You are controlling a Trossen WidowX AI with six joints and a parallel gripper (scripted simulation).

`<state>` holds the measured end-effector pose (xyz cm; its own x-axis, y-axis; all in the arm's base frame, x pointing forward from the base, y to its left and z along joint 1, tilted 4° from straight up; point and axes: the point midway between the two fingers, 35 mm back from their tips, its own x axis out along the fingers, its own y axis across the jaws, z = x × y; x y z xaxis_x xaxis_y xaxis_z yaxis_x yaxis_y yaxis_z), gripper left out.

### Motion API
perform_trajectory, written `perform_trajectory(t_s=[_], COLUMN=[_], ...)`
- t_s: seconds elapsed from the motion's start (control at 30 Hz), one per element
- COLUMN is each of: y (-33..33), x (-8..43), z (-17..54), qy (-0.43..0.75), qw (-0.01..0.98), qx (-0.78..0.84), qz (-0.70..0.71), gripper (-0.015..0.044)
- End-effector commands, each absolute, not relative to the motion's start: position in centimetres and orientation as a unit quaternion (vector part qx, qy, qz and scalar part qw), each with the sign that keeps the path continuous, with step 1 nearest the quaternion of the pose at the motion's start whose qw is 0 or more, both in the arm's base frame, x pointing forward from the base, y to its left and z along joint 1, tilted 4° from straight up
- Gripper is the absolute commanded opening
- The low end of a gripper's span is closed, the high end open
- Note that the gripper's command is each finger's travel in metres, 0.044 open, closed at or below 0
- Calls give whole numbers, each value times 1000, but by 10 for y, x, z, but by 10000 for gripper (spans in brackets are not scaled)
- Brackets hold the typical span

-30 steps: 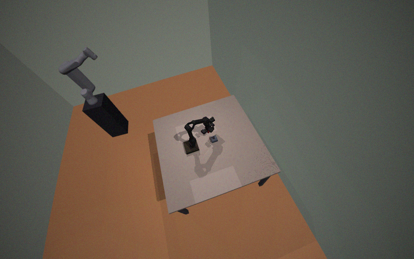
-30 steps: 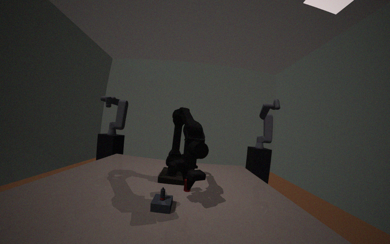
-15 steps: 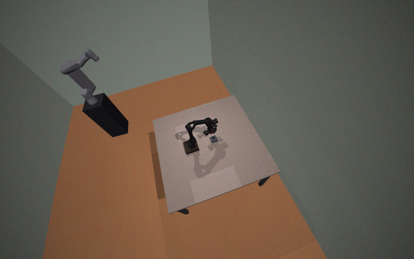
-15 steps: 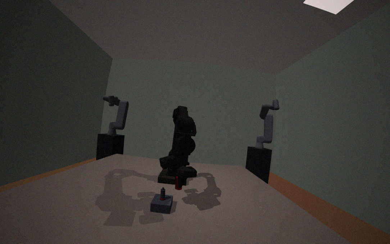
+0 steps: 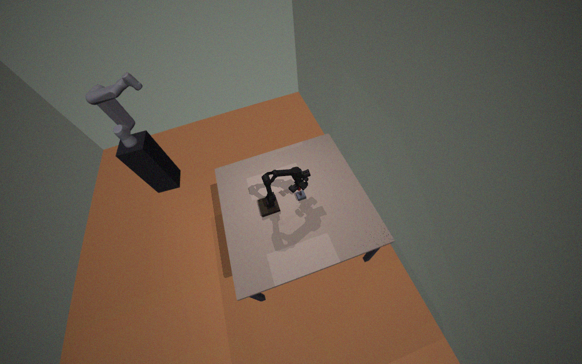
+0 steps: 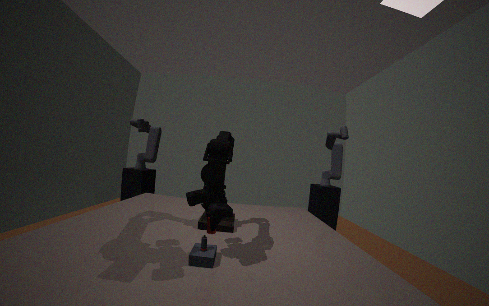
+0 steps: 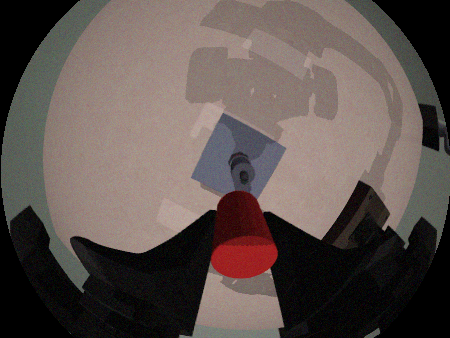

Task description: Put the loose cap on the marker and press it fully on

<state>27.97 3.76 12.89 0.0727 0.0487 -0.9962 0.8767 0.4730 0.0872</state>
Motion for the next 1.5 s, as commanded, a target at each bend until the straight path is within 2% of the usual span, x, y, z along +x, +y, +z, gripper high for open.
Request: perform_trajectory(t_s=[0.0, 1.47], y=[28, 20], x=[283, 289], z=[133, 82], qy=[596, 595], qw=[619, 619], qx=[390, 390], qz=[-331, -332], gripper=[0, 0])
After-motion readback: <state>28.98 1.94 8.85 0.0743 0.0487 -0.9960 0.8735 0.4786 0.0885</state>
